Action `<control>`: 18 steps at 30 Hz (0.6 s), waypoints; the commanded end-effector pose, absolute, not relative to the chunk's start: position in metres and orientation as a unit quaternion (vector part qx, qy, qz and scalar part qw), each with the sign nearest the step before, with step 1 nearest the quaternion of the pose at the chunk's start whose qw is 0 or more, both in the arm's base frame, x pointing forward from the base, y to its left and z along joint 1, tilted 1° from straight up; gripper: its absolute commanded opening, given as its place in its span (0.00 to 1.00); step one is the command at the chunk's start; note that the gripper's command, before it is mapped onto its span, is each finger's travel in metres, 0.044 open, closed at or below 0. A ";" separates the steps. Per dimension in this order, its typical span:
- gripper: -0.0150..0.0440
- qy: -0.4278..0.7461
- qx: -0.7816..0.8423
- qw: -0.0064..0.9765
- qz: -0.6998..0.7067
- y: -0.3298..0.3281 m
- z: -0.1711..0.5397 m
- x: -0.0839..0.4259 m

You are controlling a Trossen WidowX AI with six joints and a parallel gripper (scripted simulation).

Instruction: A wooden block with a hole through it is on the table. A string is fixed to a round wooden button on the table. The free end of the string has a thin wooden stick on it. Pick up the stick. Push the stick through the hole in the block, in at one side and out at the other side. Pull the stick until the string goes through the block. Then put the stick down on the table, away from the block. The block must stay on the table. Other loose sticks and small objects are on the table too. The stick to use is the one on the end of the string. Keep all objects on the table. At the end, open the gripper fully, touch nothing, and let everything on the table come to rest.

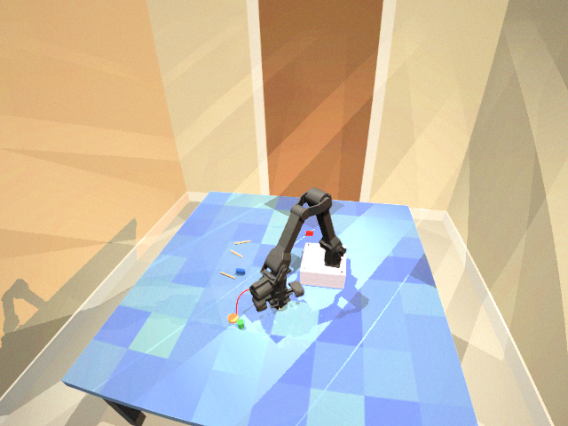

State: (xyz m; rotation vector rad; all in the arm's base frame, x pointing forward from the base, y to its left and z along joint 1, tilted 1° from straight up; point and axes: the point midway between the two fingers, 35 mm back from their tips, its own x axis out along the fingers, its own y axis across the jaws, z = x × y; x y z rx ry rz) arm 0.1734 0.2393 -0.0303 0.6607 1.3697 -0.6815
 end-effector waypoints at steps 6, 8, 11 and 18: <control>0.25 0.608 0.294 0.672 -0.304 0.248 -0.031 0.167; 0.25 0.608 0.294 0.672 -0.304 0.250 -0.031 0.166; 0.25 0.608 0.294 0.672 -0.304 0.253 -0.031 0.164; 0.25 0.609 0.293 0.671 -0.304 0.260 -0.031 0.158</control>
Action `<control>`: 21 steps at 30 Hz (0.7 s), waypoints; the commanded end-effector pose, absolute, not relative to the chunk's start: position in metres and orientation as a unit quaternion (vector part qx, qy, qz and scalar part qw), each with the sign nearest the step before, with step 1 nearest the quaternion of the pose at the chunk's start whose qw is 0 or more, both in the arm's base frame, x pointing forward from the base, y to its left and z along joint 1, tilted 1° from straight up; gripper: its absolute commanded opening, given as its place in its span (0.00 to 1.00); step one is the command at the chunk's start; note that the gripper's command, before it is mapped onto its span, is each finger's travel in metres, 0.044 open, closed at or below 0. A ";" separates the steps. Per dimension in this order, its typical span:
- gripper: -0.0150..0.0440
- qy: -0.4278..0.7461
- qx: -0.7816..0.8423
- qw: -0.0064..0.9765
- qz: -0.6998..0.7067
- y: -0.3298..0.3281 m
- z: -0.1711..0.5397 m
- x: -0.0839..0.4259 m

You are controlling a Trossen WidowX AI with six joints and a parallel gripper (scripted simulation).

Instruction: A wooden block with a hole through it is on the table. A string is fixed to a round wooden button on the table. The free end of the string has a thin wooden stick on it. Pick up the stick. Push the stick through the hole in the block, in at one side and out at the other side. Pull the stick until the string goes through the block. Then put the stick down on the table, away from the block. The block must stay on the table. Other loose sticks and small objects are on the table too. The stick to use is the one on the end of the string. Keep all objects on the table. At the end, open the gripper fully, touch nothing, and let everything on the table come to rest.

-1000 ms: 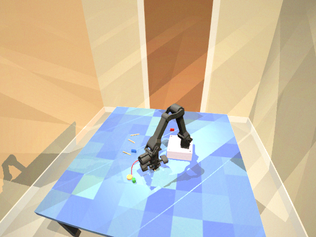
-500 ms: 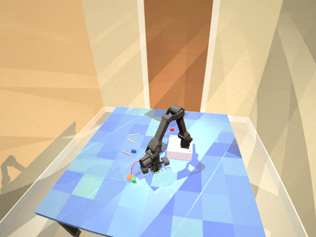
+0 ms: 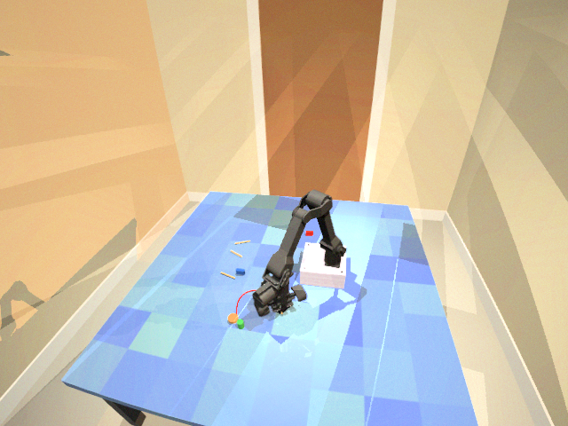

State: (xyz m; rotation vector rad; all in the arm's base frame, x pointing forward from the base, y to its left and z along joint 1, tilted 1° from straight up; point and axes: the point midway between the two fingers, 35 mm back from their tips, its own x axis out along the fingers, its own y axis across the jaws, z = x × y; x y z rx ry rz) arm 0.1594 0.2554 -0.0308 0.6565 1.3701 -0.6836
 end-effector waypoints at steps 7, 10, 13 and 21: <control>0.25 0.612 0.288 0.673 -0.298 0.267 -0.031 0.152; 0.25 0.614 0.285 0.675 -0.295 0.270 -0.031 0.149; 0.25 0.614 0.283 0.676 -0.293 0.272 -0.031 0.147; 0.25 0.616 0.281 0.676 -0.291 0.279 -0.031 0.140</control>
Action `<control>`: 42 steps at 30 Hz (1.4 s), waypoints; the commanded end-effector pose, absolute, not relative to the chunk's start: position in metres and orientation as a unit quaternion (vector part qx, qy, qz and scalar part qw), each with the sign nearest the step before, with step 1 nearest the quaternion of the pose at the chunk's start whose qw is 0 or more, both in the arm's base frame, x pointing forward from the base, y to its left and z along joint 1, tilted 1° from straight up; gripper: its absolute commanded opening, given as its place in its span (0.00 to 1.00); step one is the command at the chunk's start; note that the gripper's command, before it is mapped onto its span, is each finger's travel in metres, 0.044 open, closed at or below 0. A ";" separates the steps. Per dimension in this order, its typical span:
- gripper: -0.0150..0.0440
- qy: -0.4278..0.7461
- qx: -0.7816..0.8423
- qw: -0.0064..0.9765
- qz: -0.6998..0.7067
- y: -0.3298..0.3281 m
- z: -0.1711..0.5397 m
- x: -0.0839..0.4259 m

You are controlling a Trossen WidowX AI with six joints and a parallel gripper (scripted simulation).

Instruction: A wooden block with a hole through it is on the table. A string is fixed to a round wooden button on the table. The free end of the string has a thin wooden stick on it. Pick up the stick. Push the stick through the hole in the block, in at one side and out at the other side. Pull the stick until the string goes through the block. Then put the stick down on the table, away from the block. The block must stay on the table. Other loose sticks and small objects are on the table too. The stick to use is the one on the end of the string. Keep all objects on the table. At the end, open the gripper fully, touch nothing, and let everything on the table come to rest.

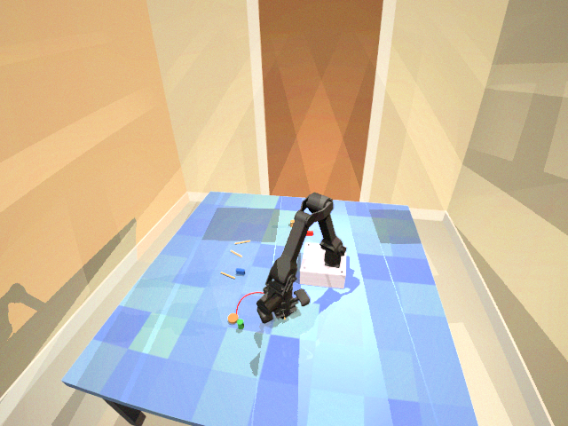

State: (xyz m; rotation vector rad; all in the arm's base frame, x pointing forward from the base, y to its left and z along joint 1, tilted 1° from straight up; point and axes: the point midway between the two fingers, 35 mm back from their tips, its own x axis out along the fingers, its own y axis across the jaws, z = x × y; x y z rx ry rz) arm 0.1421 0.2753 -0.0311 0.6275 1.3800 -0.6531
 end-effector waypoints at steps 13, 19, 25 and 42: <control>0.25 0.616 0.281 0.676 -0.290 0.292 -0.030 0.130; 0.25 0.618 0.278 0.678 -0.285 0.297 -0.031 0.125; 0.25 0.618 0.278 0.678 -0.285 0.300 -0.030 0.123; 0.57 0.616 0.276 0.682 -0.282 0.305 -0.037 0.116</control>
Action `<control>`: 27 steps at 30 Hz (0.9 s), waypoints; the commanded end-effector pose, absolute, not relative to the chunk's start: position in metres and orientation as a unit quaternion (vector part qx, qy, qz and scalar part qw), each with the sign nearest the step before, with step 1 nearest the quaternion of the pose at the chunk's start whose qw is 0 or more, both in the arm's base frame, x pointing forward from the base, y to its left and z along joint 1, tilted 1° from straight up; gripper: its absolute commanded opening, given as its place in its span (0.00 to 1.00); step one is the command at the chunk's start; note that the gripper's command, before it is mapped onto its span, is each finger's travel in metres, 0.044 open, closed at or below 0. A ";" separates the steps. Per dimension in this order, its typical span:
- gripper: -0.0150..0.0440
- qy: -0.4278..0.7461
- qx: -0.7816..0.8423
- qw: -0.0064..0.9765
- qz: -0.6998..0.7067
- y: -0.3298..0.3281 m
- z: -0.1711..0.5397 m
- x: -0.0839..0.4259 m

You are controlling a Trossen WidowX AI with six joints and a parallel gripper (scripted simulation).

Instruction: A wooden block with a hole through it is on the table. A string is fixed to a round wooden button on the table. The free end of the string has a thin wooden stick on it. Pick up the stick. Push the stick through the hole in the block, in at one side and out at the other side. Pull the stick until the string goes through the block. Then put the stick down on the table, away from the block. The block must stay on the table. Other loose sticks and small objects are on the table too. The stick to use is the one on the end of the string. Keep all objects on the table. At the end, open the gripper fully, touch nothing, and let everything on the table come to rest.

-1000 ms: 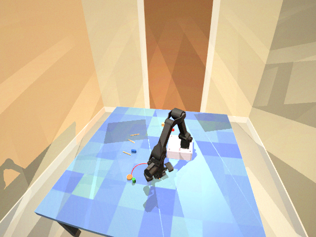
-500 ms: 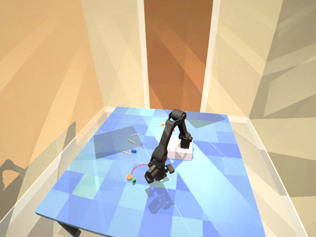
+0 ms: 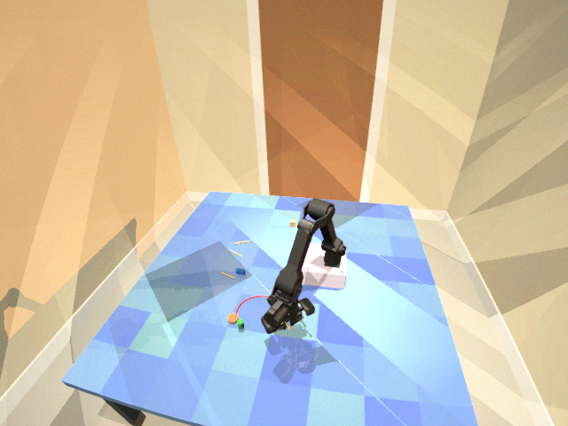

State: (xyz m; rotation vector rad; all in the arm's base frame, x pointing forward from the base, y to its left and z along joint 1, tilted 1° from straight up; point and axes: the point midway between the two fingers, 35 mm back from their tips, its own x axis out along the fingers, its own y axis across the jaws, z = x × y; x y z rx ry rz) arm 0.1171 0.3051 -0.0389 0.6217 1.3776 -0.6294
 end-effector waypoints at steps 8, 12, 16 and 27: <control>0.61 0.614 0.278 0.683 -0.280 0.304 0.041 0.116; 0.70 0.616 0.285 0.682 -0.272 0.308 0.040 0.117; 0.88 0.616 0.285 0.682 -0.272 0.308 0.040 0.117; 1.00 0.616 0.285 0.682 -0.273 0.307 0.063 0.117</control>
